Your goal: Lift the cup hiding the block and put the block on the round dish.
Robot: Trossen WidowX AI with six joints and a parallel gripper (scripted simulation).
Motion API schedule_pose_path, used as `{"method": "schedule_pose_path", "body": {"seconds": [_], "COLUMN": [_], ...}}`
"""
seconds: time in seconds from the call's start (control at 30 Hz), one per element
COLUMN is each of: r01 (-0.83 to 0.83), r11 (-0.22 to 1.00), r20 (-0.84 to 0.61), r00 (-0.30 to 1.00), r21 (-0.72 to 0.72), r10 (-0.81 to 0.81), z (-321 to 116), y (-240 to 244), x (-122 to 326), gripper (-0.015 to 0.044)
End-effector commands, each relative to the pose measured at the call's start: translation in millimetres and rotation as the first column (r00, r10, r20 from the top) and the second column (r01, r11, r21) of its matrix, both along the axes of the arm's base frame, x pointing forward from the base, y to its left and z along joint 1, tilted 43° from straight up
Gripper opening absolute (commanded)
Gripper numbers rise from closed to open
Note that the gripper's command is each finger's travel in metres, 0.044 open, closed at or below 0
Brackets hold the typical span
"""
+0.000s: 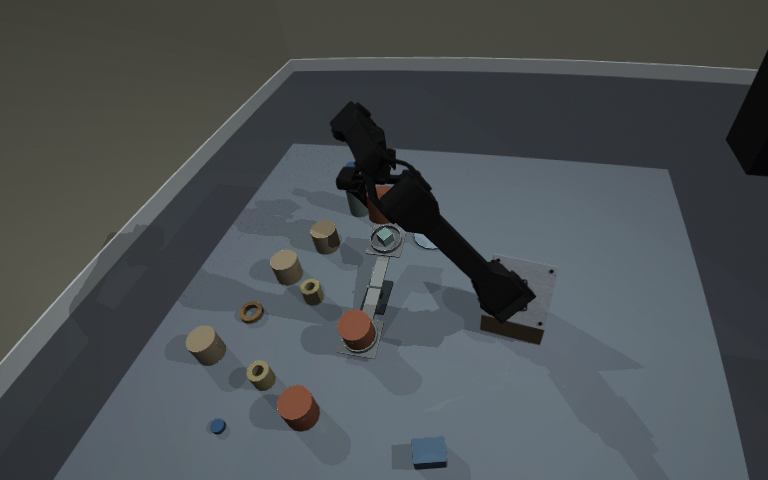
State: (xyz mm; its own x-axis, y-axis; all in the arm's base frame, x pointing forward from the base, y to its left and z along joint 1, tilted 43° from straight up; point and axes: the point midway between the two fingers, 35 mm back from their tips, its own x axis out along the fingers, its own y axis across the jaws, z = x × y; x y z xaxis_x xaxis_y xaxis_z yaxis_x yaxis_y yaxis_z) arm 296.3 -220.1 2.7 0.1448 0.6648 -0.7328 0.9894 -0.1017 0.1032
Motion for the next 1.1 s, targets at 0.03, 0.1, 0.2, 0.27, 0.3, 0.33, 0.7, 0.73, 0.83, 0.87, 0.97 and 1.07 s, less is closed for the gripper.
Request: {"method": "schedule_pose_path", "body": {"seconds": [0.03, 0.1, 0.2, 0.27, 0.3, 0.33, 0.7, 0.73, 0.83, 0.87, 0.97, 1.07], "r01": [0.002, 0.003, 0.004, 0.005, 0.005, 0.005, 0.005, 0.005, 0.005, 0.004, 0.003, 0.002], "r11": [1.000, 1.000, 1.000, 1.000, 1.000, 1.000, 1.000, 1.000, 1.000, 1.000, 1.000, 1.000], "r20": [0.000, -0.001, -0.002, -0.002, -0.003, -0.003, -0.005, -0.005, -0.005, -0.005, -0.005, -0.004], "r00": [1.000, 1.000, 1.000, 1.000, 1.000, 1.000, 1.000, 1.000, 1.000, 1.000, 1.000, 1.000], "r21": [-0.004, -0.008, -0.014, -0.017, -0.019, -0.020, -0.029, -0.029, -0.029, -0.029, -0.028, -0.026], "r10": [-0.002, -0.003, -0.004, -0.005, -0.005, -0.005, -0.006, -0.005, -0.005, -0.004, -0.004, -0.002], "z": [-8.4, -19.2, -35.2, -45.7, -50.9, -56.0, -109.3, -113.8, -127.0, -131.3, -143.8, -155.7], "y": [-4.6, -9.9, -17.0, -21.0, -22.8, -24.4, -32.8, -32.7, -31.5, -30.8, -27.8, -23.6], "x": [-6.5, -15.7, -30.0, -39.8, -44.8, -49.8, -107.3, -112.6, -128.5, -133.8, -149.5, -164.9], "gripper": [0.0000, 0.0000, 0.0000, 0.0000, 0.0000, 0.0000, 0.0000, 0.0000, 0.0000, 0.0000, 0.0000, 0.0000]}}
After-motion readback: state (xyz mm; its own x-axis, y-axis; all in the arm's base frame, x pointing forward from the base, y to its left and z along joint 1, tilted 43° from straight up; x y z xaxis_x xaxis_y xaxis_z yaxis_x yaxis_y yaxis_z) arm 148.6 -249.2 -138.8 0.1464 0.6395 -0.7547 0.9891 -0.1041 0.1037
